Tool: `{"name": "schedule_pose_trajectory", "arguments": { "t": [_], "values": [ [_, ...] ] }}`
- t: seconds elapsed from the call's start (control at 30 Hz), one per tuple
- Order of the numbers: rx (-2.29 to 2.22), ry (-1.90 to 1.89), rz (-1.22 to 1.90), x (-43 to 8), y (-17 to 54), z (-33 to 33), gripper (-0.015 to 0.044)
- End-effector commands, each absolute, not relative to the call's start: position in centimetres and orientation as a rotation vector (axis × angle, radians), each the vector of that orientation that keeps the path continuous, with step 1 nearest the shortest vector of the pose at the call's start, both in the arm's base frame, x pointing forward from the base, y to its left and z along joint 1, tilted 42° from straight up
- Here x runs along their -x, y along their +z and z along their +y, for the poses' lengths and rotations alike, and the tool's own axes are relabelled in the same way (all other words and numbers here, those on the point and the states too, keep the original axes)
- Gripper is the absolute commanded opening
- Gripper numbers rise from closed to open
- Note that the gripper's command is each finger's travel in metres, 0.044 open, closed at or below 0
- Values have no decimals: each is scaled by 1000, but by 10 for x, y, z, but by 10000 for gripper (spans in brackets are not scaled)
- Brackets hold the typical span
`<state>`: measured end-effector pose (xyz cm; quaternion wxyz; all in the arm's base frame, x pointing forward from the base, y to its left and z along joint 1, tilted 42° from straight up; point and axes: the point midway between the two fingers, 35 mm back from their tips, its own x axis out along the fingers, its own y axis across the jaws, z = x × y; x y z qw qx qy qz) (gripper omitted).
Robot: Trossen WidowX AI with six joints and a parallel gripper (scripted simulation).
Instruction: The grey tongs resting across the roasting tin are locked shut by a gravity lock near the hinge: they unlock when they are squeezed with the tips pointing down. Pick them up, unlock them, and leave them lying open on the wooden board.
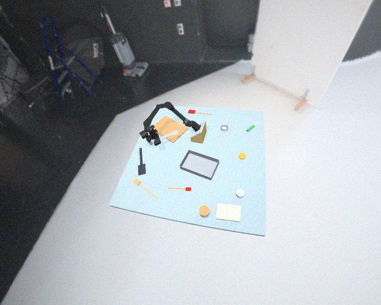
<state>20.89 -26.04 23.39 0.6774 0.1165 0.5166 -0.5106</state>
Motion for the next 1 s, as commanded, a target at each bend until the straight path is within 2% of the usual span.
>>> {"name": "schedule_pose_trajectory", "arguments": {
  "t": [0.0, 0.97],
  "values": [
    [-298, -1159, 1128, -193, 242, -266, -150],
    [-516, -1275, 952, -78, 273, -300, -150]
  ]
}}
